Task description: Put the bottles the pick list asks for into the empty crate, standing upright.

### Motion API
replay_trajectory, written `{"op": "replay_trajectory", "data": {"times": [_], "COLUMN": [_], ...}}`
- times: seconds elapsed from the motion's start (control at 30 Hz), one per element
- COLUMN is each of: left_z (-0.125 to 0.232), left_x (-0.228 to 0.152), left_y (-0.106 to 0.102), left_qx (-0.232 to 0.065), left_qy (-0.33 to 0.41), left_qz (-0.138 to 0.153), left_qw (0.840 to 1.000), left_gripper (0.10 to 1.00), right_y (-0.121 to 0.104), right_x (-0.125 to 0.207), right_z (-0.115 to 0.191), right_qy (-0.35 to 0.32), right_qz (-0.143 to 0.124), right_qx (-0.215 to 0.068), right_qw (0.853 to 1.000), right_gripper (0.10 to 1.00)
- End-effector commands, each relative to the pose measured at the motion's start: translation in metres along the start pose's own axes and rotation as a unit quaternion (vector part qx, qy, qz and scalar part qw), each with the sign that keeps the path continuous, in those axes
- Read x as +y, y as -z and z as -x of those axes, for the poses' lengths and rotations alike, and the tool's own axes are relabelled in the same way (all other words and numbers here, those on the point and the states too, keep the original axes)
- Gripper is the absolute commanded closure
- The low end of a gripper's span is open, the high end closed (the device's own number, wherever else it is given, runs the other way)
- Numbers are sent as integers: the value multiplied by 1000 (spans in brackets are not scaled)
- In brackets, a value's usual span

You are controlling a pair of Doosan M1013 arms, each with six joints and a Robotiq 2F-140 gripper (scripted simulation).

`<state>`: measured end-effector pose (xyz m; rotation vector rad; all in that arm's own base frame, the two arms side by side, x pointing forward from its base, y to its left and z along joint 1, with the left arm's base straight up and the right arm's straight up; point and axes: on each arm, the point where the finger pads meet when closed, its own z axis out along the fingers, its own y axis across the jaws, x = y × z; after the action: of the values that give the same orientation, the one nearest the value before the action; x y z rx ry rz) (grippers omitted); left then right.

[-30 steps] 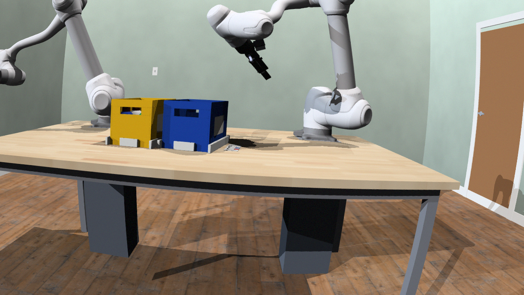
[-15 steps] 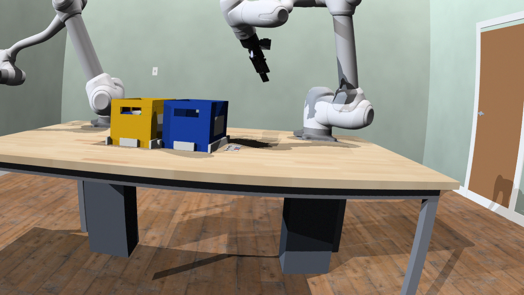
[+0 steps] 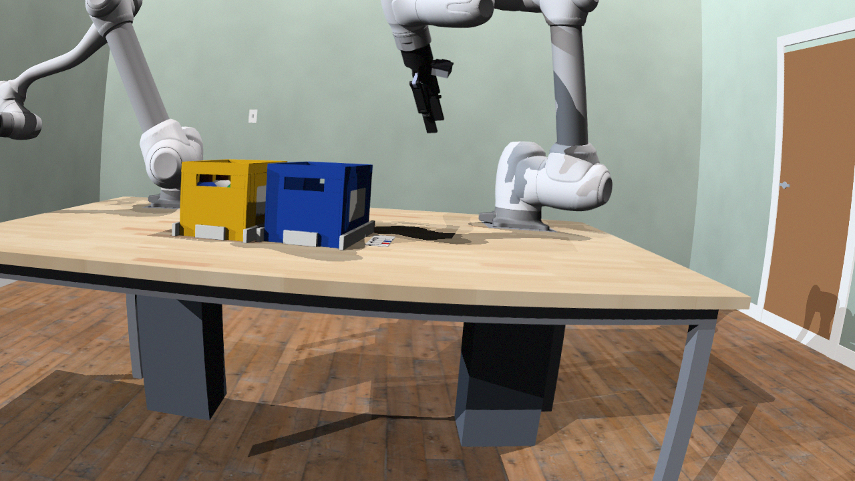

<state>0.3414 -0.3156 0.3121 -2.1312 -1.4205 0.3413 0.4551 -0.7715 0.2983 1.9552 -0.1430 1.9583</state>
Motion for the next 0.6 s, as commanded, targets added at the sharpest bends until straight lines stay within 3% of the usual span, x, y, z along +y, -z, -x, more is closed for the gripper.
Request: {"op": "replay_trajectory", "data": {"times": [0.0,0.1,0.17,0.3,0.4,0.5,0.57], "left_z": [-9,-16,-21,-26,-35,-41,-47], "left_x": [14,22,29,35,44,51,56], "left_y": [10,17,23,28,37,44,50], "left_qx": [-12,-15,-19,-21,-24,-24,-23], "left_qy": [-32,-41,-63,-71,-100,-100,-122], "left_qz": [32,41,66,75,108,108,133], "left_qw": [999,998,996,994,989,989,983], "left_gripper": [656,656,656,656,656,656,656], "right_y": [0,0,0,0,0,0,0], "right_x": [0,0,0,0,0,0,0], "right_z": [-1,-1,-1,-1,-1,-1,-1], "right_qy": [1,1,1,1,1,1,1], "right_qz": [0,0,0,0,0,0,0], "right_qx": [1,1,1,1,1,1,1], "right_qw": [1000,1000,1000,1000,1000,1000,1000], "right_gripper": [98,98,98,98,98,98,98]}}
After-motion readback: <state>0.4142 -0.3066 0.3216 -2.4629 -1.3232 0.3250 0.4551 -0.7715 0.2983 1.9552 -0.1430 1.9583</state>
